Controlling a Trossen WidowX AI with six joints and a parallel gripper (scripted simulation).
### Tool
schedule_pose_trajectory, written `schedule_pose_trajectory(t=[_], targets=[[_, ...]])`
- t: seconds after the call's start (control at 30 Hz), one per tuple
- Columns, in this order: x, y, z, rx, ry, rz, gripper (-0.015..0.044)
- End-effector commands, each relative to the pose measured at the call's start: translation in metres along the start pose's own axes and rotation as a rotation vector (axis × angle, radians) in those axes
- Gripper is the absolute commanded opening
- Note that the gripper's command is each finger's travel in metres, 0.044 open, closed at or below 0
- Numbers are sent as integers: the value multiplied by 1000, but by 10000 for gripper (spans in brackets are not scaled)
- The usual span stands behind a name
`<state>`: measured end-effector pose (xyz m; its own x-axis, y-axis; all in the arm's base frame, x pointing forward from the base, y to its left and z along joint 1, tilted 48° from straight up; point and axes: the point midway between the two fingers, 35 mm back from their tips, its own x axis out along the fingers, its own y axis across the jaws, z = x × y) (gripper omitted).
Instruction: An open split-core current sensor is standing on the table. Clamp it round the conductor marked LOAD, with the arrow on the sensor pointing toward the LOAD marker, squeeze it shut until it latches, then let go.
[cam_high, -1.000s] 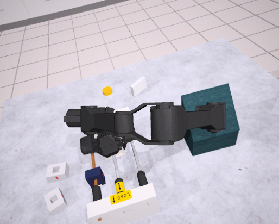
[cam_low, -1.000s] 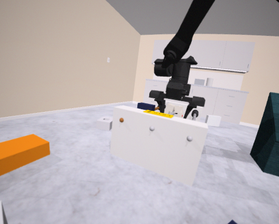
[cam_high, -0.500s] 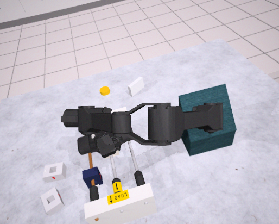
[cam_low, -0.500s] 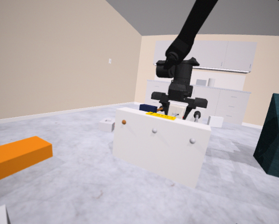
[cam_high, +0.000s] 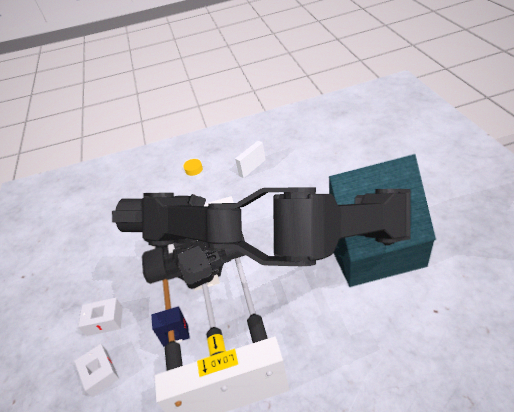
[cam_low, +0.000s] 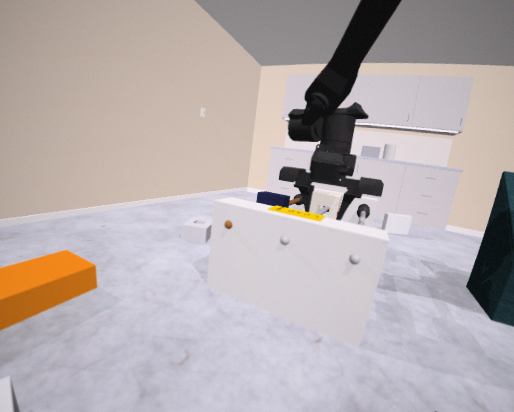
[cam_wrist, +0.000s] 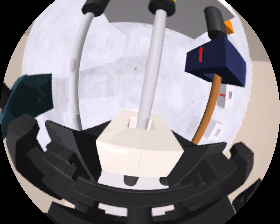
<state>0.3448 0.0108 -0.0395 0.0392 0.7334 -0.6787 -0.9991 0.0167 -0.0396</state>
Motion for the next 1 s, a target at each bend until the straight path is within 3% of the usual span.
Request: schedule_pose_trajectory(t=[0.0,0.27,0.83,0.97], targets=[[0,0,0,0,0,1,0],[0,0,0,0,0,1,0],[-3,0,0,0,0,0,440],[0,0,0,2,0,1,335]])
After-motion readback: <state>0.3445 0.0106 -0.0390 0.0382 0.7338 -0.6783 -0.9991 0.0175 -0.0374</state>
